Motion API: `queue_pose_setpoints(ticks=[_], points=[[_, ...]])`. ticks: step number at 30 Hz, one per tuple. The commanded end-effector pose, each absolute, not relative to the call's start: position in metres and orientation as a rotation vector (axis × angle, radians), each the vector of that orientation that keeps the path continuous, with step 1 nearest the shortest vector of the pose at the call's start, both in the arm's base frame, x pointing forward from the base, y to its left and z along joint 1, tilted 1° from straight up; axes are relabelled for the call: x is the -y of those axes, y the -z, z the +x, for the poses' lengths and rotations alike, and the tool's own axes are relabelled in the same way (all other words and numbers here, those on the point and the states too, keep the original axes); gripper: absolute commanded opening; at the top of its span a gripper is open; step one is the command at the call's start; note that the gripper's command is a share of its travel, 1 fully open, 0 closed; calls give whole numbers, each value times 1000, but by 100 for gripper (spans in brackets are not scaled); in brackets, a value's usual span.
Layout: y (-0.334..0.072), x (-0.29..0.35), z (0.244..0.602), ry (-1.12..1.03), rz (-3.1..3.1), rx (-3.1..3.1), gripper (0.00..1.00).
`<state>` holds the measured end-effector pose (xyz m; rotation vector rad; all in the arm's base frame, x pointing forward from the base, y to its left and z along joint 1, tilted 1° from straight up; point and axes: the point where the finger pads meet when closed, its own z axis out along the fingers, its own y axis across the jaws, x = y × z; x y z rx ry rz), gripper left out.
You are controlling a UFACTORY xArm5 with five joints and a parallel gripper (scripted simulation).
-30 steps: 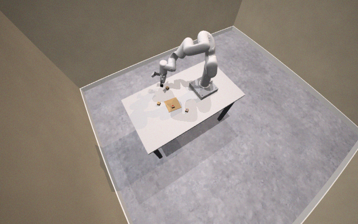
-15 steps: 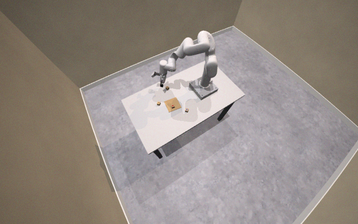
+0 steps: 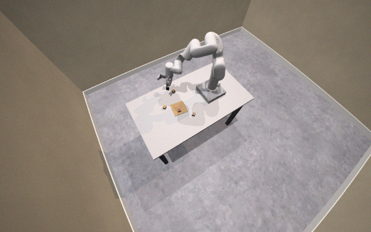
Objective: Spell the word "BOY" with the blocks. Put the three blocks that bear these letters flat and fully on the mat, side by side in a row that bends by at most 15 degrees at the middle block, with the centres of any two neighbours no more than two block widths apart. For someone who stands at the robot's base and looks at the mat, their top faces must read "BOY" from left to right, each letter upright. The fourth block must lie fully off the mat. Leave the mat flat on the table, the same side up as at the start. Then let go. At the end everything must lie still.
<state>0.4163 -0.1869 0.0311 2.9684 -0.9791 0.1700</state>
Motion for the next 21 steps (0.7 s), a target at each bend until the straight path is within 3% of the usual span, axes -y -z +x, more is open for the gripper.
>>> queue_pose_setpoints(ticks=[1,21], points=[[-32,187,418,-176,2968,979,100],[-75,170,394,-46,2734,1553,100]])
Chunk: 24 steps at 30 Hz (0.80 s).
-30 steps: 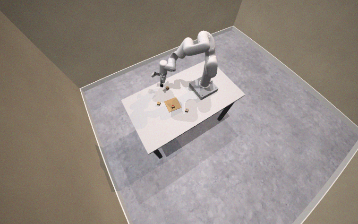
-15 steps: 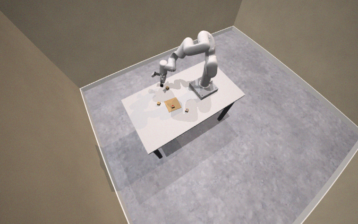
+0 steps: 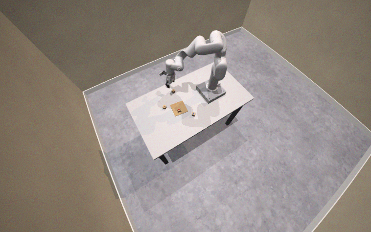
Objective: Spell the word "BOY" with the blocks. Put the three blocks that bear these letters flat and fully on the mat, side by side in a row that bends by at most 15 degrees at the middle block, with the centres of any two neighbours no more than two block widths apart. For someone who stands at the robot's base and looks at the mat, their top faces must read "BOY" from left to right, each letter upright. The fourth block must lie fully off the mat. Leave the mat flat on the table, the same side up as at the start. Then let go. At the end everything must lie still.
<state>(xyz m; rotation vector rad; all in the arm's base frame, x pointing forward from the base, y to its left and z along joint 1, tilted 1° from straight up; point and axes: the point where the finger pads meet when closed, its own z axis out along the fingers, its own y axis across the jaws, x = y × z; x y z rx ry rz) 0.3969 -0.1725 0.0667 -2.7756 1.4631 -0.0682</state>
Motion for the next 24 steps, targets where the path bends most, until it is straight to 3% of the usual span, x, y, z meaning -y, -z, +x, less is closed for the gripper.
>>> queue_pose_setpoints(ticks=[1,24], points=[[-81,167,389,25,-2682,-1632,100],[-96,160,379,-20,-2567,-1816,100]])
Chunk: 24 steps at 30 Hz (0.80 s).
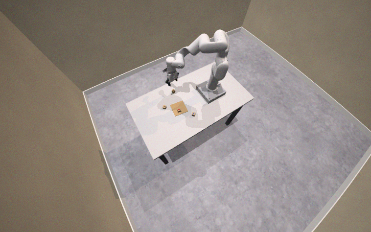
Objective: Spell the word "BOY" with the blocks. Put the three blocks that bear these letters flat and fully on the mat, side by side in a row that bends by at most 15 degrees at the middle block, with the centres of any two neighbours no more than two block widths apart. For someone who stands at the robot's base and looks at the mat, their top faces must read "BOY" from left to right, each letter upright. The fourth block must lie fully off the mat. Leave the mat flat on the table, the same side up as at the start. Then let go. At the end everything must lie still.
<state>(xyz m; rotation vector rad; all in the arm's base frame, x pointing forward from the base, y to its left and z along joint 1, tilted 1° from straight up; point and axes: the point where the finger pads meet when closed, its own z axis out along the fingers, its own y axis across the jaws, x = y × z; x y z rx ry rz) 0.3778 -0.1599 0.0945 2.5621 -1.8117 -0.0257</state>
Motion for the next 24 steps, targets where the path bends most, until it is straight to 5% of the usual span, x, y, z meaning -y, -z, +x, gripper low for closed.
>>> queue_pose_setpoints(ticks=[1,24], points=[[-96,160,379,20,2562,1813,100],[-81,160,380,19,2019,2398,100]])
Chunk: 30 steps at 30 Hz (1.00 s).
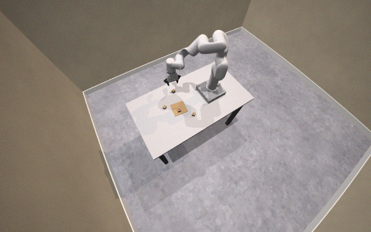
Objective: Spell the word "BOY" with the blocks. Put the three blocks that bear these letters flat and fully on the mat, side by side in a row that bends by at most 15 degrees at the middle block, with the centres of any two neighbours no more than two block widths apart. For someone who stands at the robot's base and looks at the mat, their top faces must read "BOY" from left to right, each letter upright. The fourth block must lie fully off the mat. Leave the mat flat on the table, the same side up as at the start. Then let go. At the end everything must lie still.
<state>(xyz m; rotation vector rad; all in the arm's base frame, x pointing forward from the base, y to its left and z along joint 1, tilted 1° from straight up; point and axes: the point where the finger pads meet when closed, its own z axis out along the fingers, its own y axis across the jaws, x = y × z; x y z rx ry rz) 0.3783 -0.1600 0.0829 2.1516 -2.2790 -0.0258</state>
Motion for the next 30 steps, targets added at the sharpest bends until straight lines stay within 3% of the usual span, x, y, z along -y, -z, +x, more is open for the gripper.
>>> queue_pose_setpoints(ticks=[1,30], points=[[-80,160,380,19,1988,2424,100],[-60,160,380,16,1026,2957,100]])
